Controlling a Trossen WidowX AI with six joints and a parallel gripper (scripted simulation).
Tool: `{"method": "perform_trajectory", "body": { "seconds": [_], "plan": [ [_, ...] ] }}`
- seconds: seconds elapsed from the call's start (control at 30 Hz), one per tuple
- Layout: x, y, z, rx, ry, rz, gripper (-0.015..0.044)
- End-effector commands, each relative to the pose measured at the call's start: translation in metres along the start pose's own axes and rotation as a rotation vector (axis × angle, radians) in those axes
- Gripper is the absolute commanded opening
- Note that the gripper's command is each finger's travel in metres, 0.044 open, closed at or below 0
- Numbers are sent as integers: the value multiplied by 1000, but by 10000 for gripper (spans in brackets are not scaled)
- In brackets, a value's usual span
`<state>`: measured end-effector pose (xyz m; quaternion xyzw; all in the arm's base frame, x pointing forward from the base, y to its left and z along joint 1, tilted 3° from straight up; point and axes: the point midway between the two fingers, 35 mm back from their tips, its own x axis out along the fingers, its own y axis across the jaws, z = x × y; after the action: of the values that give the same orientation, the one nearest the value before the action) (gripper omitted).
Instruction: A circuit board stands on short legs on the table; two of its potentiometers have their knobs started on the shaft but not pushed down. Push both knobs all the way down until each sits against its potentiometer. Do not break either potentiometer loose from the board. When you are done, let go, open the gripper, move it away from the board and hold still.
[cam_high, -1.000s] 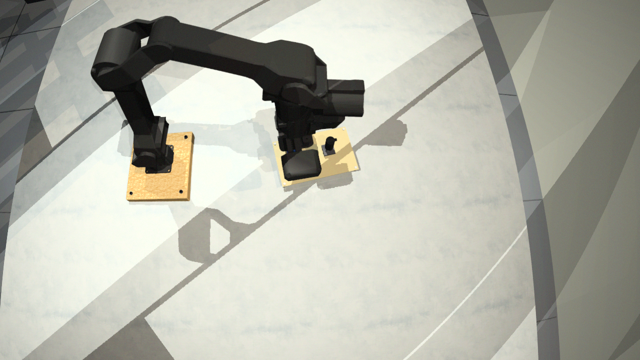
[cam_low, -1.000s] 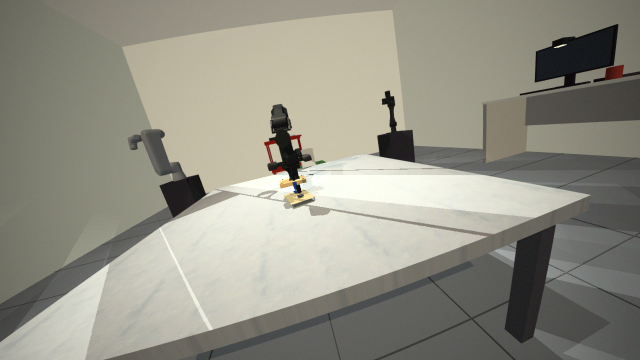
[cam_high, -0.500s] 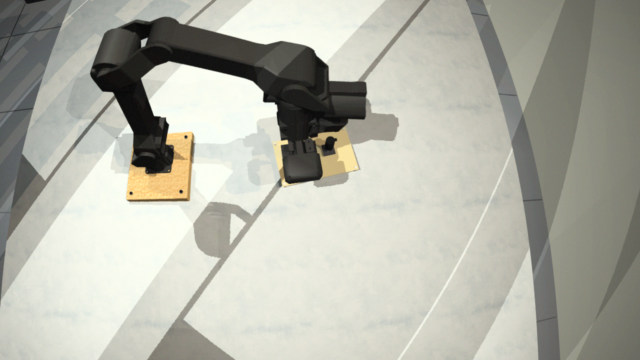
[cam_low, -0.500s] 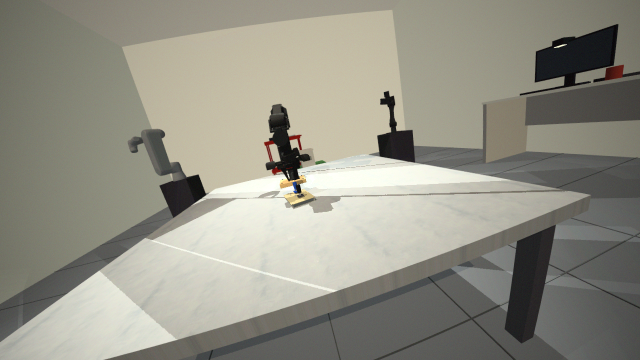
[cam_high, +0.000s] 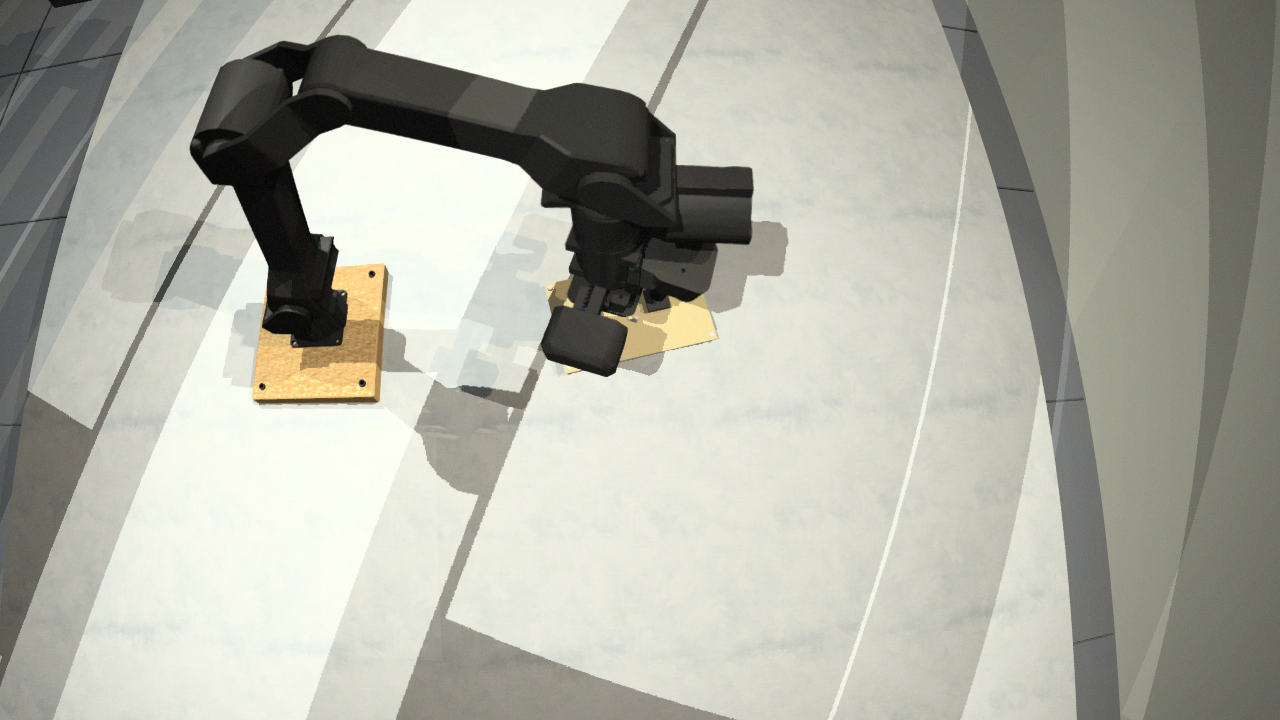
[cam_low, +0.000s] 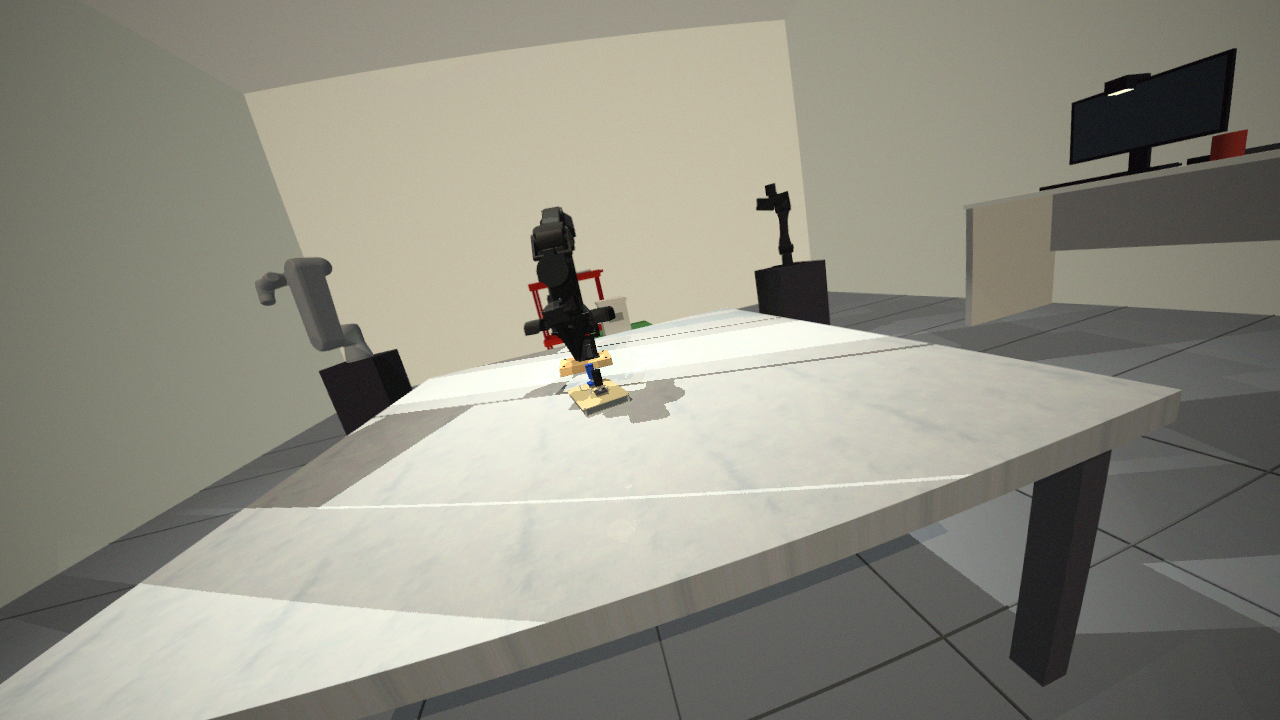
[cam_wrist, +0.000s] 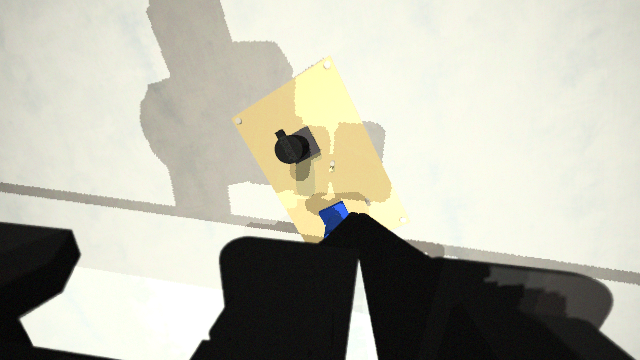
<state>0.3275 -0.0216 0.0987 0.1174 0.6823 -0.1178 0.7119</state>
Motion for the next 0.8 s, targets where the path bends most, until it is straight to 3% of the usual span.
{"method": "perform_trajectory", "body": {
  "seconds": [0.0,0.77],
  "plan": [
    [0,2,4,134,7,-4,0],
    [-9,16,17,929,19,-4,0]
  ]
}}
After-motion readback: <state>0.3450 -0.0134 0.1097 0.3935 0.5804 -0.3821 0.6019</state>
